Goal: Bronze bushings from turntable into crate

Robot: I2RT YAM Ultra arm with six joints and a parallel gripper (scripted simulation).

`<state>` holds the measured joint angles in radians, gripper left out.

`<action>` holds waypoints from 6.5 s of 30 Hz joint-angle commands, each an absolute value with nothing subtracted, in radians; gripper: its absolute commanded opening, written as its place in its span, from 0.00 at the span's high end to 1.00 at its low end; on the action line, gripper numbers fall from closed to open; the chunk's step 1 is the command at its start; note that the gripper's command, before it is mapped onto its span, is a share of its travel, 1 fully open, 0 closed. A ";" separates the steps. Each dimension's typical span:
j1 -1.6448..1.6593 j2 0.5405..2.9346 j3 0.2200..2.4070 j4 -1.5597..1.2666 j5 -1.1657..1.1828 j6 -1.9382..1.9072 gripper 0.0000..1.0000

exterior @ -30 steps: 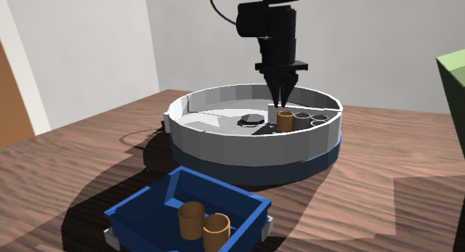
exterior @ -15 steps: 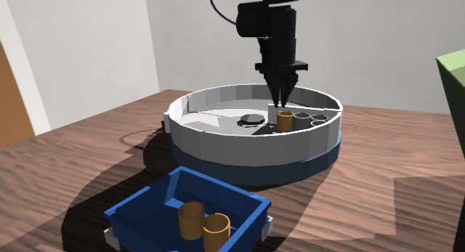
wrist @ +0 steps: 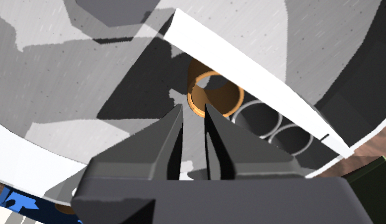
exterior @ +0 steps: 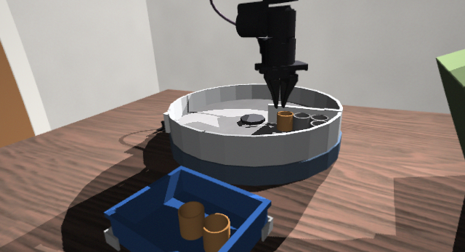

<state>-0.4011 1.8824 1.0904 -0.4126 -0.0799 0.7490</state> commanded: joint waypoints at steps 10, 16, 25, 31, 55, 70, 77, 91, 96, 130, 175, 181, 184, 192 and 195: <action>-0.396 1.846 1.096 -0.417 -0.068 0.758 0.85; -0.396 1.846 1.096 -0.417 -0.068 0.758 0.85; -0.396 1.846 1.096 -0.417 -0.068 0.758 0.85; -0.396 1.846 1.096 -0.417 -0.068 0.758 0.85; -0.405 1.842 1.115 -0.422 -0.069 0.752 0.85; -0.405 1.842 1.115 -0.422 -0.069 0.752 0.85; -0.405 1.842 1.115 -0.421 -0.069 0.752 0.85; -0.402 1.879 1.122 -0.374 -0.068 0.754 0.85; -0.402 1.881 1.123 -0.379 -0.068 0.754 0.85; -0.400 1.924 1.128 -0.371 -0.068 0.756 0.85; -0.394 1.943 1.132 -0.355 -0.068 0.760 0.85; -0.400 1.930 1.133 -0.336 -0.067 0.761 0.85; -0.396 1.980 1.135 -0.322 -0.067 0.762 0.85; -0.393 1.958 1.136 -0.322 -0.067 0.762 0.85; -0.393 1.958 1.136 -0.322 -0.067 0.762 0.85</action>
<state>-0.3965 1.9839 1.0977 -0.3271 -0.0807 0.7532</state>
